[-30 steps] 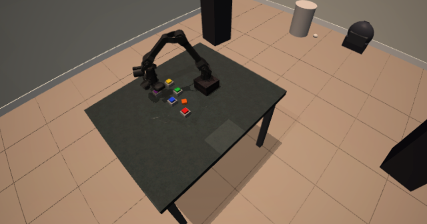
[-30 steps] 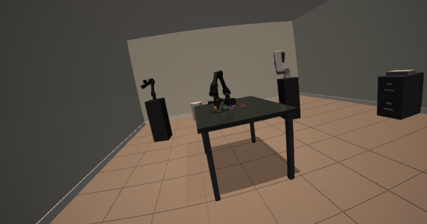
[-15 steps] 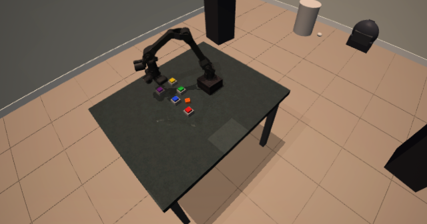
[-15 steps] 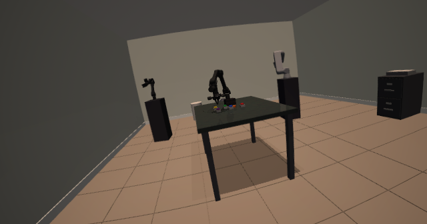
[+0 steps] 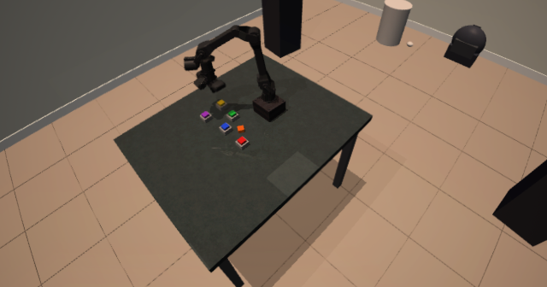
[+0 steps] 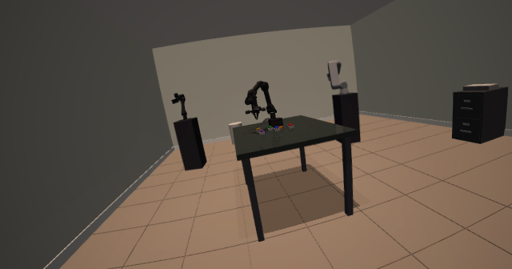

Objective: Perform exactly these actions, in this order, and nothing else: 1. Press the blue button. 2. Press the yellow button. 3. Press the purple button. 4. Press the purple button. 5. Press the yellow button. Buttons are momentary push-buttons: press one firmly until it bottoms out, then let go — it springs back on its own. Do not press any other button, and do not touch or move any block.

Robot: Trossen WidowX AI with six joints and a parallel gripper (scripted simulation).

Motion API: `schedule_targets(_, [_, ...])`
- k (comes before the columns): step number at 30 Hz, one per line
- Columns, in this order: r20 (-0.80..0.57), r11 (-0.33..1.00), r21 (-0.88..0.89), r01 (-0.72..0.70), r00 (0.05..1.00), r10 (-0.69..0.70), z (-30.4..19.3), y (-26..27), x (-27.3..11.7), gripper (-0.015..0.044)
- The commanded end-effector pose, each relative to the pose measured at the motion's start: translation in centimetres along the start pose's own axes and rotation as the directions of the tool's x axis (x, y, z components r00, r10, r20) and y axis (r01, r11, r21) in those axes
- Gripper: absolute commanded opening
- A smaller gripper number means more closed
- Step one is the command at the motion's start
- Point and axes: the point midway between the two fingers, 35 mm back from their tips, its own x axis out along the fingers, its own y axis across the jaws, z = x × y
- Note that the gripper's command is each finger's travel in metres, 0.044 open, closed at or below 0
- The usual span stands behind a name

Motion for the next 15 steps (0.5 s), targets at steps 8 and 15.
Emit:
schedule_targets(8, [0.002,1.0,-0.008,0.009,1.0,-0.009,-2.7,0.1,5.3,0.002])
schedule_targets(15, [0.002,1.0,-0.008,0.009,1.0,-0.009,-2.7,0.2,6.5,0.002])
